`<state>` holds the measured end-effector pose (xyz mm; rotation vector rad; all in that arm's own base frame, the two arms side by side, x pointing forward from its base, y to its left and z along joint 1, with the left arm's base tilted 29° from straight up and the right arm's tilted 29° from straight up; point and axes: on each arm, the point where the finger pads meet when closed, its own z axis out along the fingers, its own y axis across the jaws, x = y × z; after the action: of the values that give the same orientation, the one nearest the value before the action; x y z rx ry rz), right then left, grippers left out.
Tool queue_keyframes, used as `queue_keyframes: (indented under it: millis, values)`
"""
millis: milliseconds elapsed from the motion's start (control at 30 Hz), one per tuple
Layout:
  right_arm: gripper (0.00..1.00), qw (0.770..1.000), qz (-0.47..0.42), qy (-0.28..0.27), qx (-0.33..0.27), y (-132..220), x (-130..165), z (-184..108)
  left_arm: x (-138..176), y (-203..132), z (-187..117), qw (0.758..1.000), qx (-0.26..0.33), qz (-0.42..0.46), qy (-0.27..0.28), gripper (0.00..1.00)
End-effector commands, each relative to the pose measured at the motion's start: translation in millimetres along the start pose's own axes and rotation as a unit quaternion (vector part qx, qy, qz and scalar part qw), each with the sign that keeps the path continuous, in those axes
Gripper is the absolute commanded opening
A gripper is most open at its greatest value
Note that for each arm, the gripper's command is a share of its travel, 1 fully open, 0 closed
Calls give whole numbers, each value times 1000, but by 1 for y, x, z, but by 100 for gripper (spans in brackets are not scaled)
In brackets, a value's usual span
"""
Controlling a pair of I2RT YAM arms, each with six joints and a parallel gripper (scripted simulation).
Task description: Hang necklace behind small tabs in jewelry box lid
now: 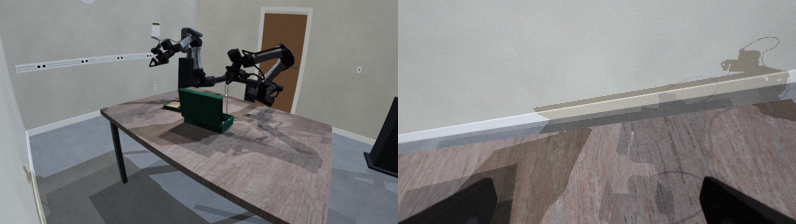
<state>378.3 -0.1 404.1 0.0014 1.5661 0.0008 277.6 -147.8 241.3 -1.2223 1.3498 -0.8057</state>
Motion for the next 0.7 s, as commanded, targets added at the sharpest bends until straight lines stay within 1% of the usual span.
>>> queue_keyframes:
  millis: [0, 200, 667]
  values:
    - [100, 999, -4, -42, -7, 4, -32, -13, 10, -27, 6, 999, 22, -34, 8, 3]
    - [100, 999, -4, -42, -7, 4, -32, -13, 18, -33, 10, 999, 26, -38, 6, 3]
    - [100, 999, -4, -42, -7, 4, -32, -13, 50, -50, 31, 998, 45, -45, 4, 3]
